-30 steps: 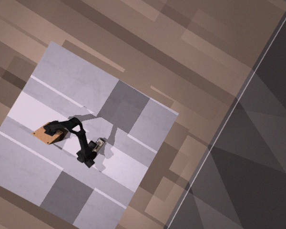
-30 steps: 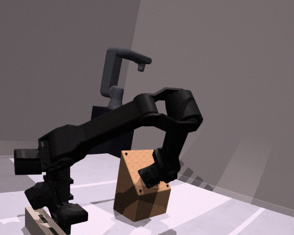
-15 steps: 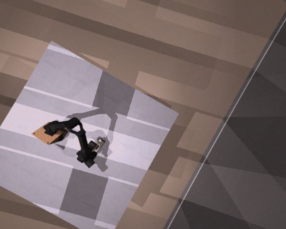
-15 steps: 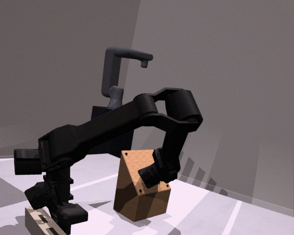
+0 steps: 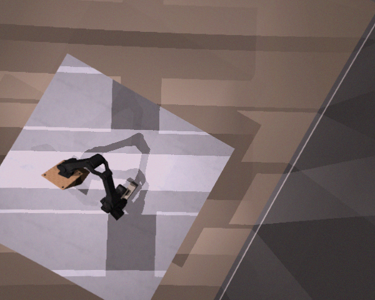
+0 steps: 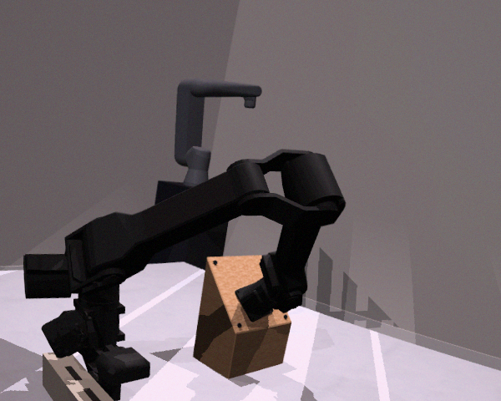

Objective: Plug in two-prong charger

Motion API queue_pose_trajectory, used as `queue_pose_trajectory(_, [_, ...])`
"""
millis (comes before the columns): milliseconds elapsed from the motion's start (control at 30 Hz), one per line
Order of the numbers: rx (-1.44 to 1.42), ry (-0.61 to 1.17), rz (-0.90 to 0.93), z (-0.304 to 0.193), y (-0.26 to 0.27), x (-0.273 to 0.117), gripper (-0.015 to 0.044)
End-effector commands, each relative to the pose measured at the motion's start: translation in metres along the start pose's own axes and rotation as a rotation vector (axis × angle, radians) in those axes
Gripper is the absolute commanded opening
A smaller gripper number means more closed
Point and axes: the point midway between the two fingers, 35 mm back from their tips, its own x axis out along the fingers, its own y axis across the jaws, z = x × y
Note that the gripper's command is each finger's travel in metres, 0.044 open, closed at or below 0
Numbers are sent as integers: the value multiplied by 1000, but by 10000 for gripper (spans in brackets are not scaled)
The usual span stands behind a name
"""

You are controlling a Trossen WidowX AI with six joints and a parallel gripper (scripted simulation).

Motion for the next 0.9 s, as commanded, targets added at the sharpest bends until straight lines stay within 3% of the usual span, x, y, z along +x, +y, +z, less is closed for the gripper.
queue_pose_trajectory(0, [-1,-1,0,0,0,0,0])
queue_pose_trajectory(567, [-2,-2,0,0,0,0,440])
queue_pose_trajectory(867, [-4,-5,-1,-2,0,0,440])
